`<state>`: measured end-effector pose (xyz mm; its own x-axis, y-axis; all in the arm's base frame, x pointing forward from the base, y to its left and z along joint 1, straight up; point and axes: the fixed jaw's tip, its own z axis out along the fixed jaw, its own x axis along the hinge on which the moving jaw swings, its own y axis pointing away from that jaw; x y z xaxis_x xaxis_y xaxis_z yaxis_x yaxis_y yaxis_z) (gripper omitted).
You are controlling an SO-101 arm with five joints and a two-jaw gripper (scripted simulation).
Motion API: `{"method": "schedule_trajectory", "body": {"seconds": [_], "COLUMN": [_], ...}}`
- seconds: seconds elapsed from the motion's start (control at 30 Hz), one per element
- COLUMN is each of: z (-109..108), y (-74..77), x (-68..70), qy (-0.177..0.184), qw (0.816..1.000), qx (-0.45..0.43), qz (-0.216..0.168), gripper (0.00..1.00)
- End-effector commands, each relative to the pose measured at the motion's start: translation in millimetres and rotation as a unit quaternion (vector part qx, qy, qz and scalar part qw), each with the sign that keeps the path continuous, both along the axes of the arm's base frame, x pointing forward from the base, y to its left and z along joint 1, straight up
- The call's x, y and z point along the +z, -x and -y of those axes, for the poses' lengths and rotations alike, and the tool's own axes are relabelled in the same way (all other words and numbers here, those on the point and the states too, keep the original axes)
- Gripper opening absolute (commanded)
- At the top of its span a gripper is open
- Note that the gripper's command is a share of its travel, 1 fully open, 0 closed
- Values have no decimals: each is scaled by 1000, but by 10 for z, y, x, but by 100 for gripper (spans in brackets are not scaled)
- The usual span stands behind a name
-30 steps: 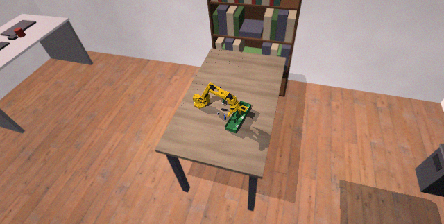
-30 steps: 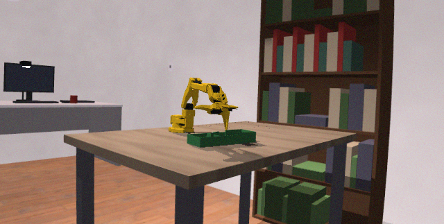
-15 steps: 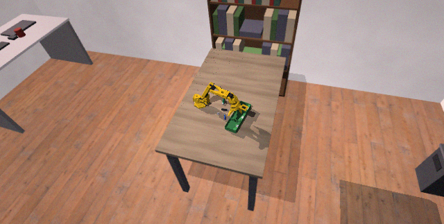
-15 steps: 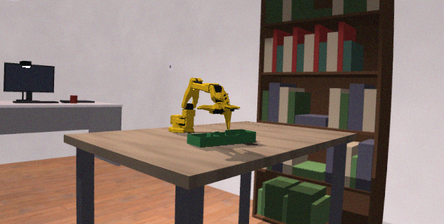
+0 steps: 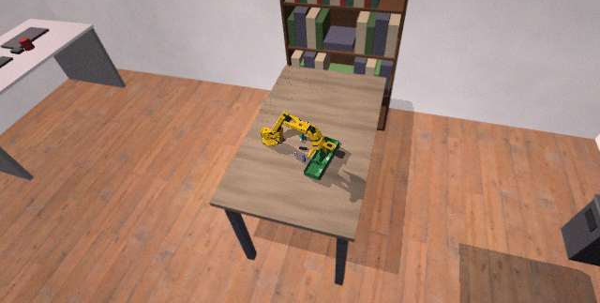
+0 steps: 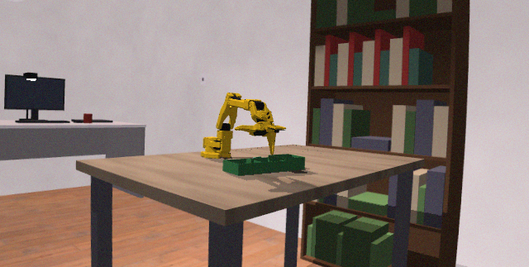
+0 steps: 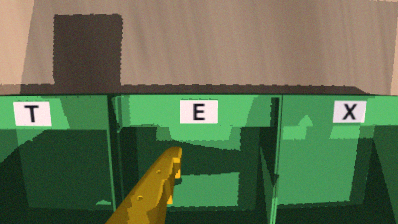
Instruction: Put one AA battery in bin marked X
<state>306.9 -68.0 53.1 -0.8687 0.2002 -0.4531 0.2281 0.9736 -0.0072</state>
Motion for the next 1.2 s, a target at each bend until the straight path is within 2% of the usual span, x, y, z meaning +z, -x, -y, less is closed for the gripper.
{"method": "schedule_trajectory", "body": {"seconds": [0.0, 0.93, 1.17], "z": [-12, -14, -139], "y": [-64, -65, -103], "x": [126, 126, 135], "qy": [4, 3, -6], "qw": [1000, 1000, 999], "qx": [0, 0, -1], "qz": [25, 25, 41], "gripper": [100, 100, 100]}}
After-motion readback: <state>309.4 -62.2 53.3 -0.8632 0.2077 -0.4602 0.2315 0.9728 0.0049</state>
